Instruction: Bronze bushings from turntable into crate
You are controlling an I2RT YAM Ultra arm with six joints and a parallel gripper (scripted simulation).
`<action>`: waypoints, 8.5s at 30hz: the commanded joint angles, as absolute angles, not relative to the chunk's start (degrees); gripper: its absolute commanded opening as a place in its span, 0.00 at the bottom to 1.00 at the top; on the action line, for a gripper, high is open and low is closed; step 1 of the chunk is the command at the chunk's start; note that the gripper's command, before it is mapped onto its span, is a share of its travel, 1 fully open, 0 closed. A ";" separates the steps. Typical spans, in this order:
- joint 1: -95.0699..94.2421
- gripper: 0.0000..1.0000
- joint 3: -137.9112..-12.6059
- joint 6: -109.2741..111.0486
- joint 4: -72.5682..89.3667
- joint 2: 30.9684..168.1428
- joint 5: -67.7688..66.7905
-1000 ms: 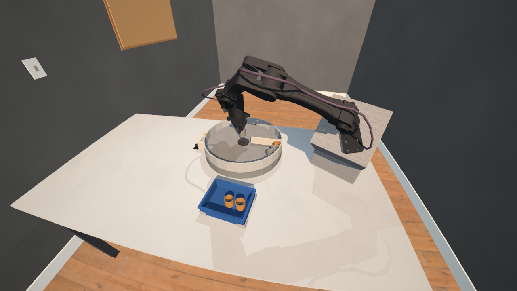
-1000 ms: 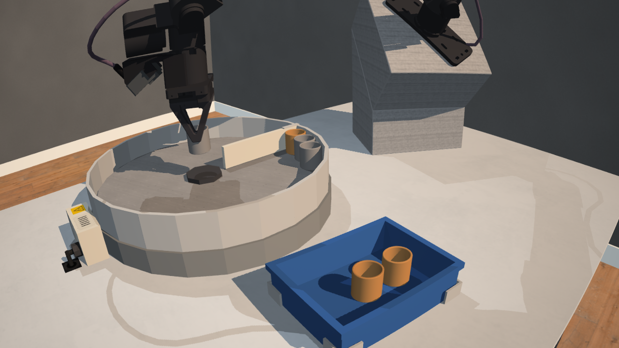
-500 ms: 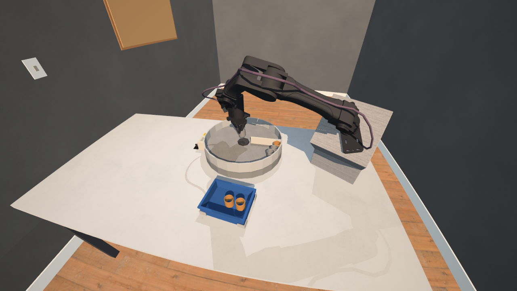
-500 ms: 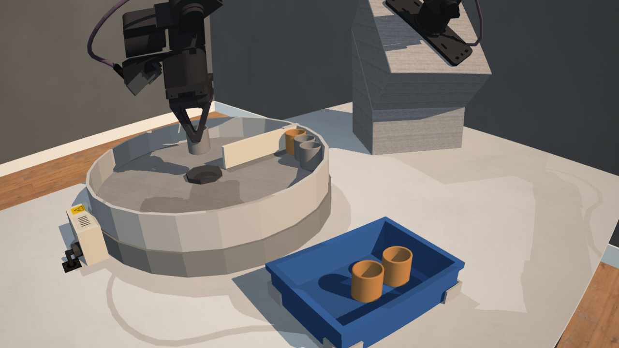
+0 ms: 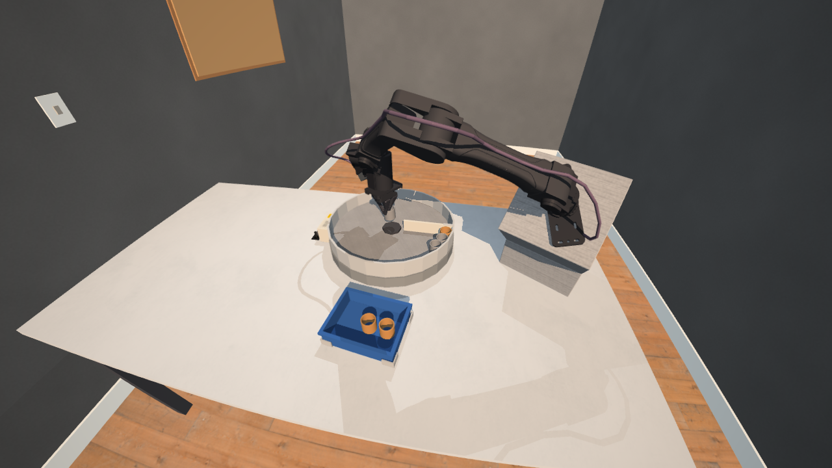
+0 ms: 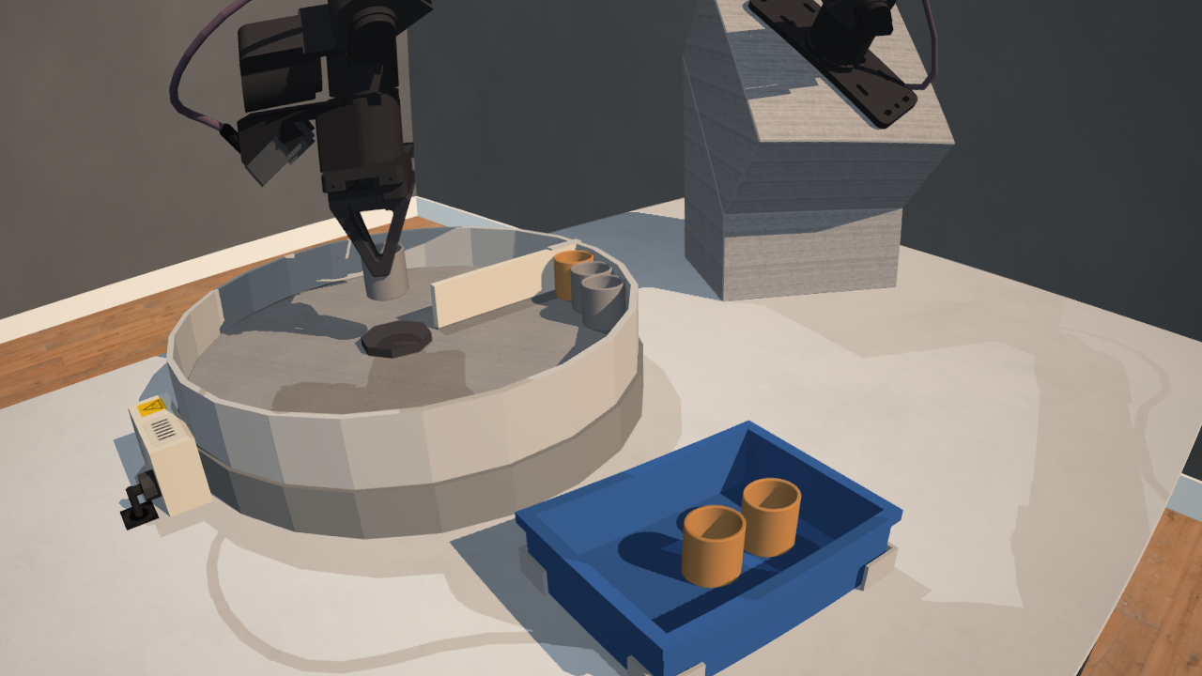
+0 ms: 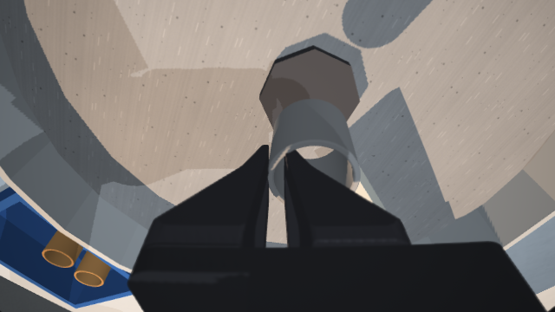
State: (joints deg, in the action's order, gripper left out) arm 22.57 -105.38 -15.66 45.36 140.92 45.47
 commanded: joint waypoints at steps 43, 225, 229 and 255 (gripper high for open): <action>24.83 0.00 -104.51 -14.84 43.82 140.81 45.60; 21.51 0.00 -104.92 -19.48 38.05 144.46 44.64; 21.51 0.00 -104.92 -19.48 38.05 144.46 44.64; 21.54 0.00 -105.00 -19.40 38.11 144.50 44.66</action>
